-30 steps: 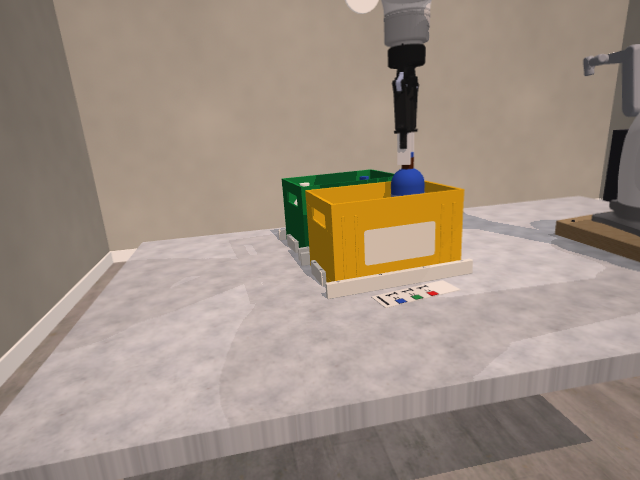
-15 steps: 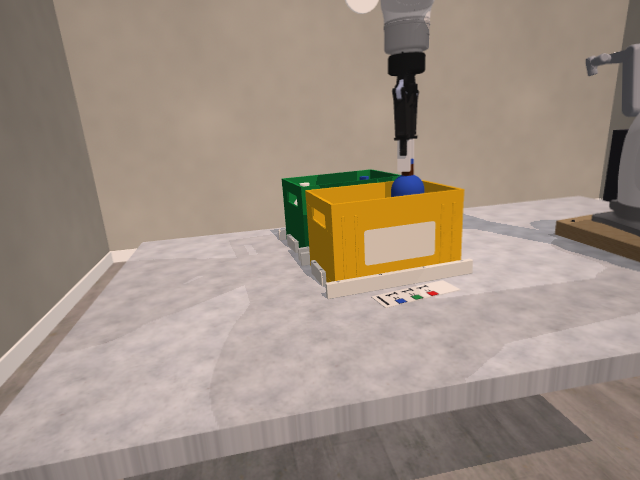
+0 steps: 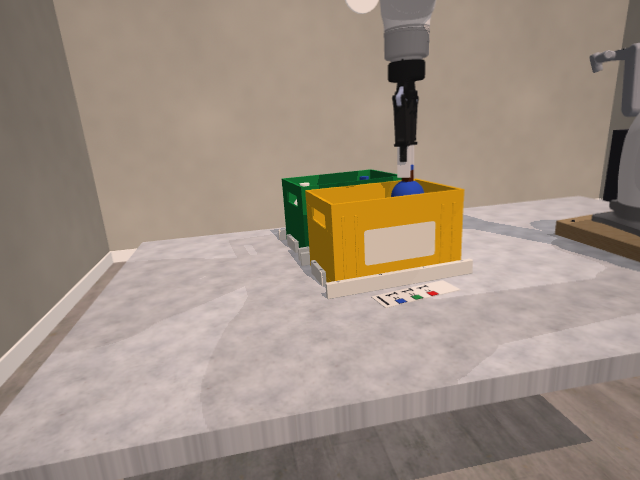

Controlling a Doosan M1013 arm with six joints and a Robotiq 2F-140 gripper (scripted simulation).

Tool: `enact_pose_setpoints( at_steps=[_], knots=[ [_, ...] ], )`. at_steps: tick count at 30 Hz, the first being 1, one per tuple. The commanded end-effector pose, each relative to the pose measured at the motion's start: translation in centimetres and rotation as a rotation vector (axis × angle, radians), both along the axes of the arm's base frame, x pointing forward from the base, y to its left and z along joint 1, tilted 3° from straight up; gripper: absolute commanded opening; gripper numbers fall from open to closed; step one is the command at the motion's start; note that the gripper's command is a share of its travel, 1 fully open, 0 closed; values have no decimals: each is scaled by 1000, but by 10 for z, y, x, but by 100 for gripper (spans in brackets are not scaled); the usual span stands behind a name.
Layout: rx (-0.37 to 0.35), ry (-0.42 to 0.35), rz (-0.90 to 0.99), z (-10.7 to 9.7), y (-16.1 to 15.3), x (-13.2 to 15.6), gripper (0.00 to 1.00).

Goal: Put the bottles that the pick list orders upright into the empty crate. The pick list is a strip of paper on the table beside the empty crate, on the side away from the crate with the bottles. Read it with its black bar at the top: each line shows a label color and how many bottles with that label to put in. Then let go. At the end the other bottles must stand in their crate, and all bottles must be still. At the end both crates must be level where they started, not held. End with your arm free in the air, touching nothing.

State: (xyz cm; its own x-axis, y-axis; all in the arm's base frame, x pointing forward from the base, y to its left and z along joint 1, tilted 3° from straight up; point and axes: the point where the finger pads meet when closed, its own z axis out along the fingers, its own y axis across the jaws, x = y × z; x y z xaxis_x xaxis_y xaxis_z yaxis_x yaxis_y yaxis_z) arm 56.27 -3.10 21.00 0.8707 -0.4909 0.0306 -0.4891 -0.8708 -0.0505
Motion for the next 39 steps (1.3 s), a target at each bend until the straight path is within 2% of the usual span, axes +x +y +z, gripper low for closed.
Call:
enact_pose_setpoints(
  at_steps=[1,24,39],
  knots=[
    [0,0,0,-3,0,0,0],
    [0,0,0,-22,1,1,0],
    [0,0,0,-22,1,1,0]
  ],
)
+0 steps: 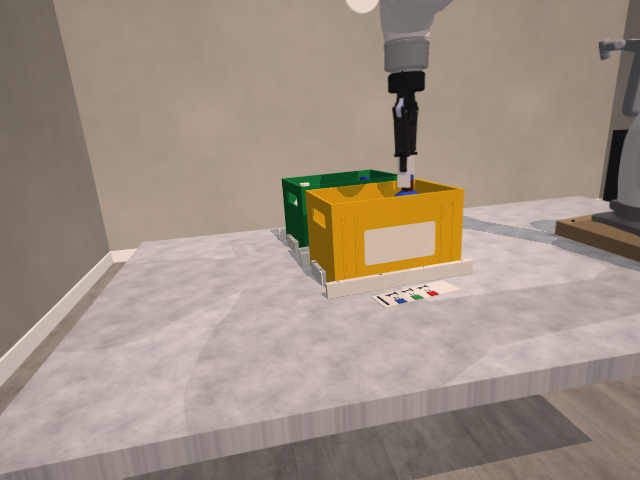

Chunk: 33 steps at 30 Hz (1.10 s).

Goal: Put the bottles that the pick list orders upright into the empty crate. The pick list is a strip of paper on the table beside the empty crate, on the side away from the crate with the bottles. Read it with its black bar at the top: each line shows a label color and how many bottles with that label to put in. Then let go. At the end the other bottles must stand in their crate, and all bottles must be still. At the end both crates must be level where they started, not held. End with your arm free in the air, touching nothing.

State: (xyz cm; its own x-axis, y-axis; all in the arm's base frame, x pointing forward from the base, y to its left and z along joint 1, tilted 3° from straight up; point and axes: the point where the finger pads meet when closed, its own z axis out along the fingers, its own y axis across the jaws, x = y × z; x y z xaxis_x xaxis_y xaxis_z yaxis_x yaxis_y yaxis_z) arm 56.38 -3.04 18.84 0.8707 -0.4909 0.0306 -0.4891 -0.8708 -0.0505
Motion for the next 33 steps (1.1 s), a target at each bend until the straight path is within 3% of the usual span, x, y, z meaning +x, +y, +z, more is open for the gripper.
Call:
enact_pose_setpoints(
  at_steps=[1,33],
  knots=[
    [0,0,0,0,0,0,0],
    [0,0,0,-5,0,0,0]
  ],
)
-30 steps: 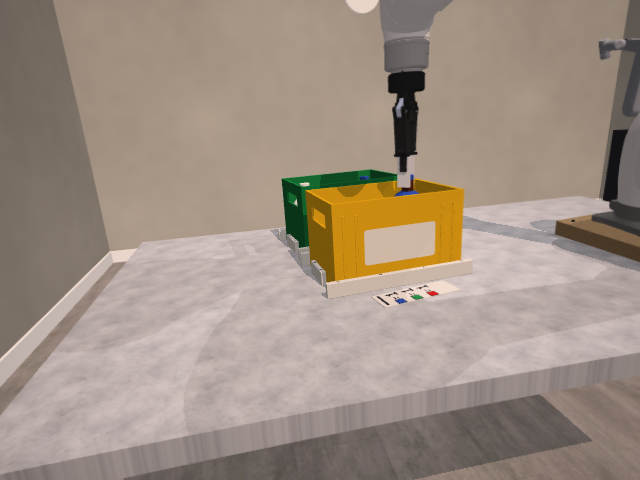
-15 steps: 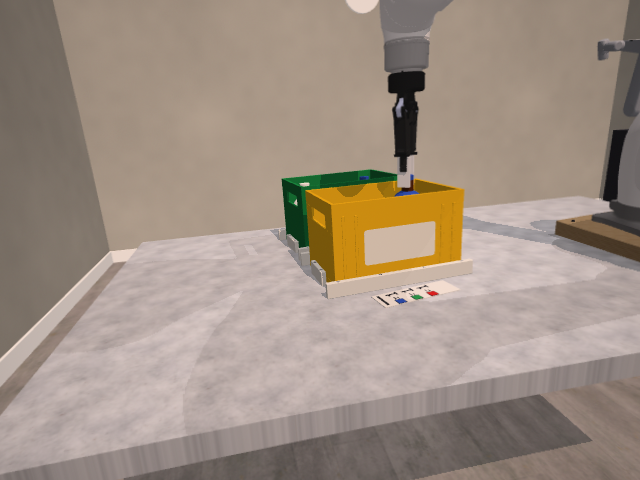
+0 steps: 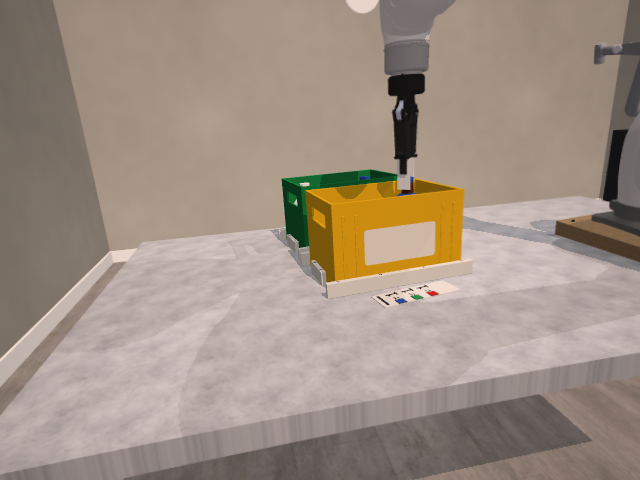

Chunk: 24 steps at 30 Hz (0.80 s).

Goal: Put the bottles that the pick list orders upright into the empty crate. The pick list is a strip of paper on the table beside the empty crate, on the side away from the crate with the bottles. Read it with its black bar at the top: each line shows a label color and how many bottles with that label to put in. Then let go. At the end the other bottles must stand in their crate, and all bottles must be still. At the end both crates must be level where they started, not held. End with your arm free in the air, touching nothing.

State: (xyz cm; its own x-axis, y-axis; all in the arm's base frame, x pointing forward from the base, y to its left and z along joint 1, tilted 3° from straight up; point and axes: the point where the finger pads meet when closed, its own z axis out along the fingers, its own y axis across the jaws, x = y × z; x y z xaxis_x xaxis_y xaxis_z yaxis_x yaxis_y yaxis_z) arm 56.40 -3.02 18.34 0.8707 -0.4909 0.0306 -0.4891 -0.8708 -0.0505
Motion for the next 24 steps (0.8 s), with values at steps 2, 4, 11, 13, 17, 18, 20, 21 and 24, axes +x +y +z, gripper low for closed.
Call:
enact_pose_setpoints(
  at_steps=[2,4,11,13,17,18,20,21,24],
  knots=[
    [0,0,0,-1,0,0,0],
    [0,0,0,-2,0,0,0],
    [0,0,0,-6,0,0,0],
    [0,0,0,-7,0,0,0],
    [0,0,0,-8,0,0,0],
    [0,0,0,-8,0,0,0],
    [0,0,0,-9,0,0,0],
    [0,0,0,-10,0,0,0],
    [0,0,0,-11,0,1,0]
  ],
)
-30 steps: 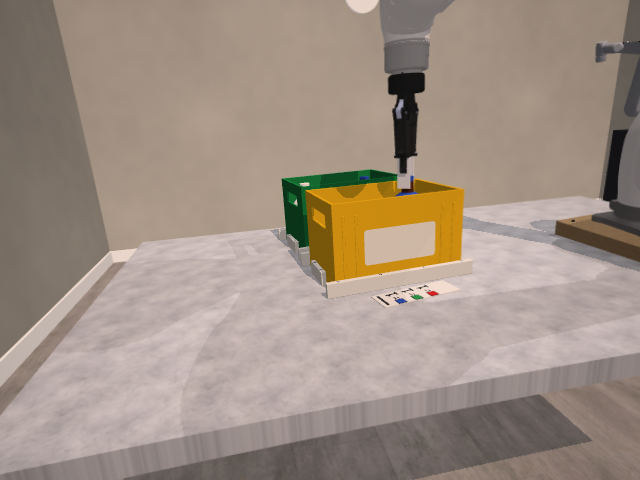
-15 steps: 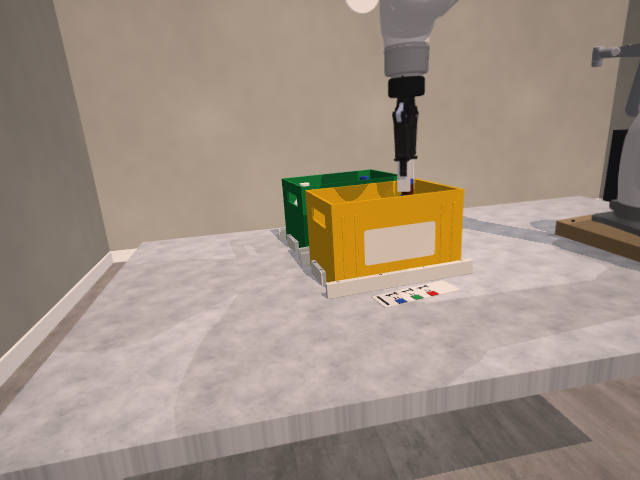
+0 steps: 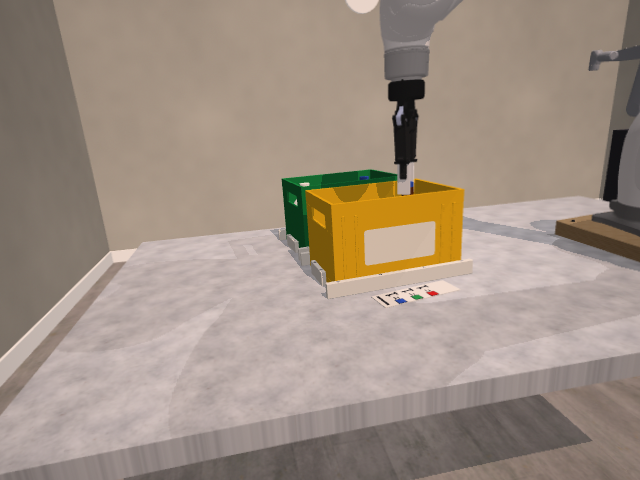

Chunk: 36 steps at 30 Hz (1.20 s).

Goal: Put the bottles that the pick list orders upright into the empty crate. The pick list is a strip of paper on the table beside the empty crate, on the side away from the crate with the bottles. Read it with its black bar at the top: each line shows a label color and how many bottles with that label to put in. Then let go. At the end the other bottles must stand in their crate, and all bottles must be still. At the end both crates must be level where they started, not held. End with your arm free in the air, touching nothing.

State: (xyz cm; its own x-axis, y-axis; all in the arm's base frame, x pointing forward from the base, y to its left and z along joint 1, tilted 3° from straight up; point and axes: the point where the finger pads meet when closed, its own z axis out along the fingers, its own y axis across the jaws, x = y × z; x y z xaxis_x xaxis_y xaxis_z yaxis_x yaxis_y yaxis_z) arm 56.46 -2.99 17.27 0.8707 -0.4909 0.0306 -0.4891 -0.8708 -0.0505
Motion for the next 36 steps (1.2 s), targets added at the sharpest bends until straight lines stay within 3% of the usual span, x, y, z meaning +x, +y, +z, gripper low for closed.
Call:
enact_pose_setpoints(
  at_steps=[1,36],
  knots=[
    [0,0,0,-1,0,0,0],
    [0,0,0,-13,0,1,0]
  ],
)
